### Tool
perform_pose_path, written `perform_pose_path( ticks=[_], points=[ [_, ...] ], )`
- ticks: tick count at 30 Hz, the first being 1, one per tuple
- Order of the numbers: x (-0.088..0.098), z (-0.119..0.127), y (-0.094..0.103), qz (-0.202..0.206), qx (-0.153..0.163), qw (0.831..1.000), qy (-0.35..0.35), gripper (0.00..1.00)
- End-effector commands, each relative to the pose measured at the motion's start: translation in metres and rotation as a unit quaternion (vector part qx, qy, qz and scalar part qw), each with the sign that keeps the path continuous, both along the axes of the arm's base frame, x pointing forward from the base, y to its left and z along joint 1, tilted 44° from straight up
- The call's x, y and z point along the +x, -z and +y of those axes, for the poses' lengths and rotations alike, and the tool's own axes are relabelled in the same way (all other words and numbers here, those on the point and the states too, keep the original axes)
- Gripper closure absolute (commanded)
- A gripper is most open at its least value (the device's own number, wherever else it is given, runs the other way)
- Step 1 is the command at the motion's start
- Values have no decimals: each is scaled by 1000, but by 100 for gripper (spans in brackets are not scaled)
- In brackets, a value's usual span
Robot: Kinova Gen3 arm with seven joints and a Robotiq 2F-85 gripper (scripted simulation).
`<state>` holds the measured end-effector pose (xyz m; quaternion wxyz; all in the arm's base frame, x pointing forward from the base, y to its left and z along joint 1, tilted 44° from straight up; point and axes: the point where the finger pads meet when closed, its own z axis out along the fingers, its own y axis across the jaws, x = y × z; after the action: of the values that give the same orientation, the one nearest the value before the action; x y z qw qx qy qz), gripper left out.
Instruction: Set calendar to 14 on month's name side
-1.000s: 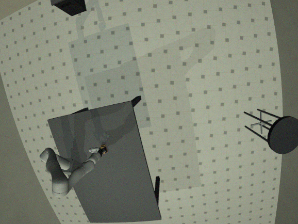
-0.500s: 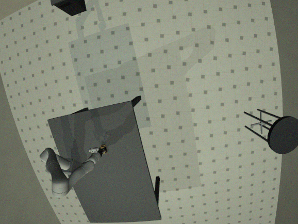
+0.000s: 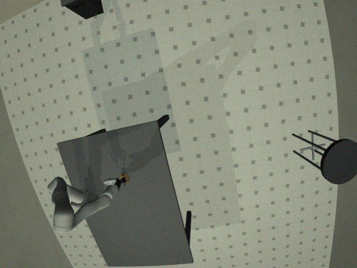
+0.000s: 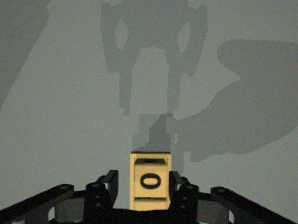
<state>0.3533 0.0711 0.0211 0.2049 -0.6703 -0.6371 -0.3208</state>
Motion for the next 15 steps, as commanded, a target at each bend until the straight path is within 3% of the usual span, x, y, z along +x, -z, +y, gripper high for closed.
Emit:
perform_pose_path(
  ticks=[1, 15],
  points=[
    [5, -10, -6, -7, -11, 1000, 3, 52],
    [-4, -41, -39, -7, -11, 1000, 3, 52]
  ],
)
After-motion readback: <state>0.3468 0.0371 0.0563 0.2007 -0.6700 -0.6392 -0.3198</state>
